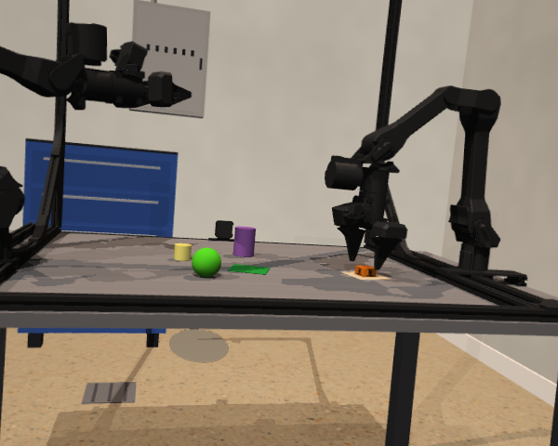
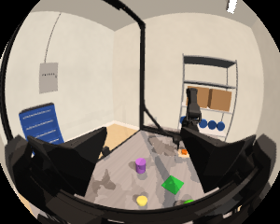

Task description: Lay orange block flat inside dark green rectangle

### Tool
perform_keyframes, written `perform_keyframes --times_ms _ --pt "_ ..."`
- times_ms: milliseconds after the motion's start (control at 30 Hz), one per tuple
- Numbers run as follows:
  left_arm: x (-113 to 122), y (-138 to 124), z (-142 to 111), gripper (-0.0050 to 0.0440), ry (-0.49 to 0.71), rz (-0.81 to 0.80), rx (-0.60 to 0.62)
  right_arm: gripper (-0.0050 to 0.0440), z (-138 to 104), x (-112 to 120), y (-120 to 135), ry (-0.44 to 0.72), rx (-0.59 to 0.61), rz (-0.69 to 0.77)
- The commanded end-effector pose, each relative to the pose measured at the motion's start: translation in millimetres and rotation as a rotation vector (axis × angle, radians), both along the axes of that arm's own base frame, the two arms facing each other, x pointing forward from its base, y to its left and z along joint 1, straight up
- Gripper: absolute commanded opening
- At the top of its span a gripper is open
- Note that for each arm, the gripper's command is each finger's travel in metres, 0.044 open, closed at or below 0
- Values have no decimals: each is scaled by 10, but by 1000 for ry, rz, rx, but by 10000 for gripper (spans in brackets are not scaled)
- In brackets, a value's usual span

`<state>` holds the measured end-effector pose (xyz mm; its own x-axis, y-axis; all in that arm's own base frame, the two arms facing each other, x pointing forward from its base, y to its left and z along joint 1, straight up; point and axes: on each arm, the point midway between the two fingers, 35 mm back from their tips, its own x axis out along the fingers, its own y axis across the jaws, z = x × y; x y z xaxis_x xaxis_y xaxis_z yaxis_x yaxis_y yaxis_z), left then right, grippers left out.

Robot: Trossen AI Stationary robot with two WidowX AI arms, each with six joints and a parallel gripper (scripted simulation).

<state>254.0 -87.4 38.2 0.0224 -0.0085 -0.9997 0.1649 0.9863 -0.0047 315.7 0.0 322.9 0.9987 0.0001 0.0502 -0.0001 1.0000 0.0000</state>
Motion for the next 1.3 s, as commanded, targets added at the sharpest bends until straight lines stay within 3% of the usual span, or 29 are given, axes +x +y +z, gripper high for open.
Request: perform_keyframes --times_ms 0,233,567,733,1167,1233,1267 --pt "-45 14 -125 440 22 4 8 440 0 0 0 0 0 0" --pt "-46 15 -163 440 22 4 8 440 0 0 0 0 0 0" --pt "-46 15 -163 200 22 4 8 440 0 0 0 0 0 0" --pt "-46 15 -163 200 22 4 8 440 0 0 0 0 0 0" --pt "-46 15 -163 113 22 4 8 440 0 0 0 0 0 0" --pt "-39 12 -88 65 22 4 8 440 0 0 0 0 0 0" --pt "-39 12 -88 65 22 4 8 440 0 0 0 0 0 0"
